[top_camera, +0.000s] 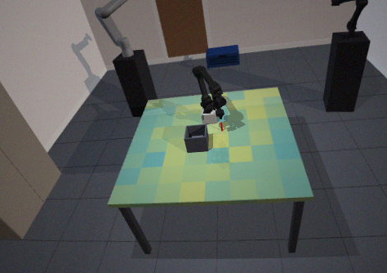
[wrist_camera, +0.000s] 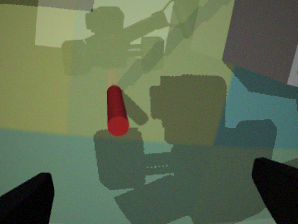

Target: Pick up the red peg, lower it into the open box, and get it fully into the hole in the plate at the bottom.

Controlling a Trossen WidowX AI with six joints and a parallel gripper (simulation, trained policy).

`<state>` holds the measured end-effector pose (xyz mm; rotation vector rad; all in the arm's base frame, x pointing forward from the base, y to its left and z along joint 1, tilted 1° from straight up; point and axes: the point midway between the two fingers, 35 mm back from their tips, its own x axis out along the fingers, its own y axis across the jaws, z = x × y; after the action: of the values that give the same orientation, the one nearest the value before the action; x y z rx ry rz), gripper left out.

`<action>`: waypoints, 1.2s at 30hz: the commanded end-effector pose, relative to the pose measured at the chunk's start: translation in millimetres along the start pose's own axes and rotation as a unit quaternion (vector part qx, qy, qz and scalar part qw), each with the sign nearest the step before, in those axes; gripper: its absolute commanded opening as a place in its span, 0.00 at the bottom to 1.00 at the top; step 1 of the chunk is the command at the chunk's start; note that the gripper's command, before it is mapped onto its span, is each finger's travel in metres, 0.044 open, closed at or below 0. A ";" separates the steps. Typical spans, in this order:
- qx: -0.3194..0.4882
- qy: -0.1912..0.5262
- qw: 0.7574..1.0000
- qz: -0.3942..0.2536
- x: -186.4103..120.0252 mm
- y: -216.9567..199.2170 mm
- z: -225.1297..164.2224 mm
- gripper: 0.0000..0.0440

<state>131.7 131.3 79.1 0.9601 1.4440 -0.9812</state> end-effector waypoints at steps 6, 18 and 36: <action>-0.004 -0.028 0.999 -0.021 20.7 -0.8 3.4 1.00; -0.008 -0.058 0.998 -0.032 57.4 1.6 10.0 0.98; 0.001 -0.074 0.997 -0.023 106.7 7.4 13.2 0.63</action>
<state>134.2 125.4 -24.2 0.8420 1.3486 -1.0642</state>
